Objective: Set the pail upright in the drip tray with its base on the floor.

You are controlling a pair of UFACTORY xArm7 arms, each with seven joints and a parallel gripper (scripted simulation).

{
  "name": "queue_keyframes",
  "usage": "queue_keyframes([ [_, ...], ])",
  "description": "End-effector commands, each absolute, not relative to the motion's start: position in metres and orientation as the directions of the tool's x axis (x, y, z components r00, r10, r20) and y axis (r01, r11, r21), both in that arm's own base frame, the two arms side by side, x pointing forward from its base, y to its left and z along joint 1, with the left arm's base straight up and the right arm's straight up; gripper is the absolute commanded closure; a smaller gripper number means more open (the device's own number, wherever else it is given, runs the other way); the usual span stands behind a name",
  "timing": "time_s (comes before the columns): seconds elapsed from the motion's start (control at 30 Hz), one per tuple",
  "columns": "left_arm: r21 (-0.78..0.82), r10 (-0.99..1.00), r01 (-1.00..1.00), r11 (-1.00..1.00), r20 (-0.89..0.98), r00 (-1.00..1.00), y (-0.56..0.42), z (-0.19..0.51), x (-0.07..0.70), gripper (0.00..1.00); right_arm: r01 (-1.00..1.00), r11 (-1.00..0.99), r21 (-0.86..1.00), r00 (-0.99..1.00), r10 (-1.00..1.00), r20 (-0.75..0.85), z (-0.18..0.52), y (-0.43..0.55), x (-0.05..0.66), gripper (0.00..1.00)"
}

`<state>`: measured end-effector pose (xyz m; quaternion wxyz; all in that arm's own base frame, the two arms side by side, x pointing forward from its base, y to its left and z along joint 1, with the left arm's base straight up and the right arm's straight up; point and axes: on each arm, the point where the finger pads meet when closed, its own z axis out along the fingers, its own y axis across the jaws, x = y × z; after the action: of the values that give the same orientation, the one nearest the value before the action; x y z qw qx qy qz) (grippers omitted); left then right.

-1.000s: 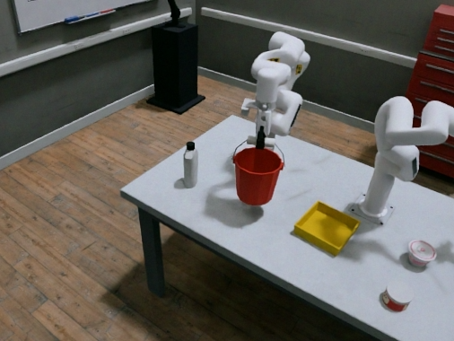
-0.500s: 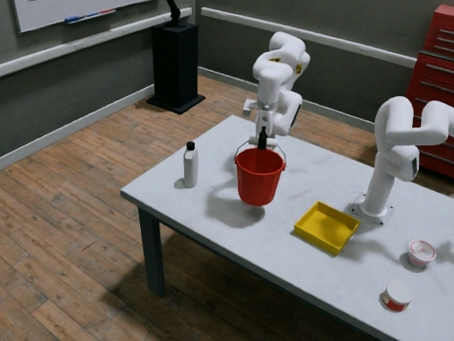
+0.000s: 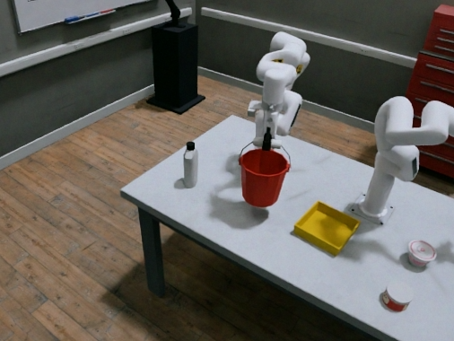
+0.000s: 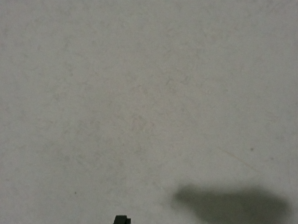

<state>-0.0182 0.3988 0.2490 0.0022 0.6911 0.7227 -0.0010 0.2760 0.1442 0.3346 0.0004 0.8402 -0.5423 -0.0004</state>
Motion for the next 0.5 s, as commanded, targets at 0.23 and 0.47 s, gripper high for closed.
queue_keyframes([
  [0.23,0.001,0.999,0.999,0.045,-0.002,-0.045,0.400,0.250,-0.018,0.00,-0.911,-0.412,-0.003,0.412,-0.911,0.000,0.336,0.166,0.272,1.00],
  [0.47,0.001,0.999,0.999,0.045,-0.002,-0.045,0.400,0.250,-0.018,0.00,-0.911,-0.412,-0.003,0.412,-0.911,0.000,0.336,0.185,0.268,1.00],
])
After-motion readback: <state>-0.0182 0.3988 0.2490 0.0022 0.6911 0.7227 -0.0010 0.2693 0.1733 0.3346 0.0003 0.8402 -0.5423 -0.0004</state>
